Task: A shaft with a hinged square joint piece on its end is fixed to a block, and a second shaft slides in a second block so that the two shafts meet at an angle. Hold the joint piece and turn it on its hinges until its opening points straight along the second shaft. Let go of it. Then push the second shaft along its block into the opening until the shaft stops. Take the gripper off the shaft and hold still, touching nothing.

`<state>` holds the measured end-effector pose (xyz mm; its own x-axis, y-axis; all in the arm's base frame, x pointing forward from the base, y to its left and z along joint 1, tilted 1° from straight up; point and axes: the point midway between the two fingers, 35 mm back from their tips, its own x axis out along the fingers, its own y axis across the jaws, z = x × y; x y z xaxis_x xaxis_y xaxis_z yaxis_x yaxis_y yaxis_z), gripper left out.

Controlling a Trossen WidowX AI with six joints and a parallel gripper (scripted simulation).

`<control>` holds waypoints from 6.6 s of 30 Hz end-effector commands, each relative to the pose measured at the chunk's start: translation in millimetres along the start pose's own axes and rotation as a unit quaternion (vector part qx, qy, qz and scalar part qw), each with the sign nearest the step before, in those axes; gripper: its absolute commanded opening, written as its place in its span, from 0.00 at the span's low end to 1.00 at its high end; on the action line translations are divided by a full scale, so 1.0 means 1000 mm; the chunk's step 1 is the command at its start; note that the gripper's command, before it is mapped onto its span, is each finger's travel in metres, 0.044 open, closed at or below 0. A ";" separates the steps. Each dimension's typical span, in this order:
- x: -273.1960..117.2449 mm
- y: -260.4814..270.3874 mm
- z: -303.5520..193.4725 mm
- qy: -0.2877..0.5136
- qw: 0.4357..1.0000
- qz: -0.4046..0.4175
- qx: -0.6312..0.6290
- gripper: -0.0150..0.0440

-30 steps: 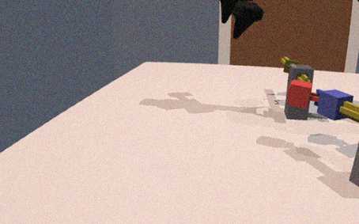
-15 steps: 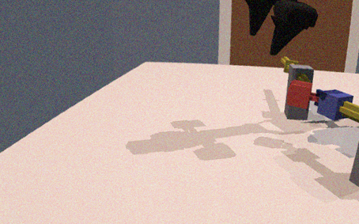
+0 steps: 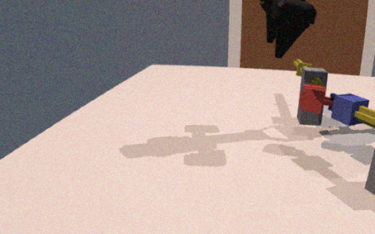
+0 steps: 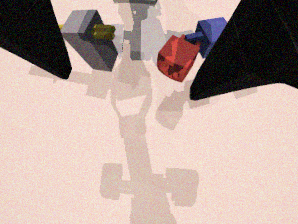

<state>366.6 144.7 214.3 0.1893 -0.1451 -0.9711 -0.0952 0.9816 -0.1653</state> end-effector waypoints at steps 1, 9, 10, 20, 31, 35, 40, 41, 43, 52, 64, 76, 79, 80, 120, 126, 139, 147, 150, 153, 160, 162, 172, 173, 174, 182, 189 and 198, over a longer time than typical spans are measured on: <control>0.003 -0.001 0.000 0.012 0.998 0.018 0.057 1.00; 0.008 -0.002 0.001 0.041 0.981 0.054 0.182 1.00; 0.009 -0.002 0.001 0.045 0.977 0.058 0.198 1.00; 0.018 -0.001 0.002 0.051 0.972 0.064 0.220 1.00; 0.052 0.006 0.000 0.053 0.972 0.063 0.220 1.00; 0.065 0.008 -0.002 0.053 0.972 0.063 0.220 1.00; 0.081 0.010 -0.006 0.054 0.972 0.062 0.220 1.00; 0.084 0.011 -0.006 0.054 0.972 0.062 0.220 1.00; 0.086 0.011 -0.007 0.054 0.972 0.062 0.220 1.00; 0.080 0.024 -0.032 0.056 0.972 0.063 0.220 1.00; 0.074 0.039 -0.068 0.057 0.972 0.063 0.220 1.00; 0.090 0.042 -0.070 0.057 0.972 0.063 0.220 1.00; 0.095 0.043 -0.071 0.057 0.972 0.063 0.220 1.00; 0.096 0.043 -0.071 0.057 0.972 0.063 0.220 1.00; 0.103 0.045 -0.072 0.057 0.972 0.063 0.220 0.56; 0.103 0.045 -0.072 0.057 0.972 0.063 0.220 0.56; 0.103 0.045 -0.072 0.057 0.972 0.063 0.220 0.56; 0.103 0.045 -0.072 0.057 0.972 0.063 0.220 0.56; 0.103 0.045 -0.072 0.057 0.972 0.063 0.220 0.56; 0.103 0.045 -0.072 0.057 0.972 0.063 0.220 0.56; 0.103 0.045 -0.072 0.057 0.972 0.063 0.220 0.56; 0.103 0.045 -0.072 0.057 0.972 0.063 0.220 0.56; 0.103 0.045 -0.072 0.057 0.972 0.063 0.220 0.56; 0.103 0.045 -0.072 0.057 0.972 0.063 0.220 0.56; 0.103 0.045 -0.072 0.057 0.972 0.063 0.220 0.56; 0.103 0.045 -0.072 0.057 0.972 0.063 0.220 0.56; 0.103 0.045 -0.072 0.057 0.972 0.063 0.220 0.56; 0.103 0.045 -0.073 0.058 0.972 0.063 0.218 0.50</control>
<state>310.9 164.6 94.4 0.0885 -0.0074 -0.9960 0.3184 0.9477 0.0212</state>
